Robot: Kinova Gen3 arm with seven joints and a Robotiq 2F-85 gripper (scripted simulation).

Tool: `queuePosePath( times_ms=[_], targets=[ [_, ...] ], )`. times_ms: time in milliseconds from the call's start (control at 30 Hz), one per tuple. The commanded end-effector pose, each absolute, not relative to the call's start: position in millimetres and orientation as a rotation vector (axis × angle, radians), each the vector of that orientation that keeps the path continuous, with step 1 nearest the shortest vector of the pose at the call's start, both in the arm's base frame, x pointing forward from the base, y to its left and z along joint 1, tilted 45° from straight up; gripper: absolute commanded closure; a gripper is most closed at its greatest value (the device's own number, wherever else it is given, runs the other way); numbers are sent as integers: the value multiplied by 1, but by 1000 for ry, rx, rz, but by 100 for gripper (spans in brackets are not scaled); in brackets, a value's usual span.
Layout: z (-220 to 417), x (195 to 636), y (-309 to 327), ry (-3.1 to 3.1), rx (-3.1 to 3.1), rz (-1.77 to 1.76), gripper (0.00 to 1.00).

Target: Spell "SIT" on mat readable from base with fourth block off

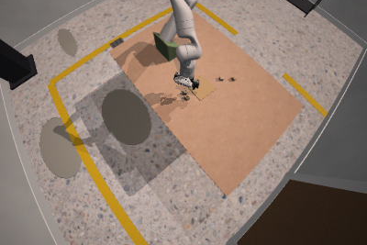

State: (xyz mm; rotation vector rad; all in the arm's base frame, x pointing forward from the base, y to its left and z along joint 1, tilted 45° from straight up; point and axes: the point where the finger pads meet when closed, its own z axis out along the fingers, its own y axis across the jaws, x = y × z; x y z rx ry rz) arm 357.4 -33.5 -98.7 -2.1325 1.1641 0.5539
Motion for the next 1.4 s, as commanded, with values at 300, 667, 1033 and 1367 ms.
queuePosePath(
  times_ms=[300,667,1033,1367],
  targets=[
    [-98,358,-35,1165,-2134,551,59],
    [-98,358,-35,1165,-2134,551,59],
    [-98,358,-35,1165,-2134,551,59],
    [-99,358,-34,1165,-2134,551,59]
  ],
)
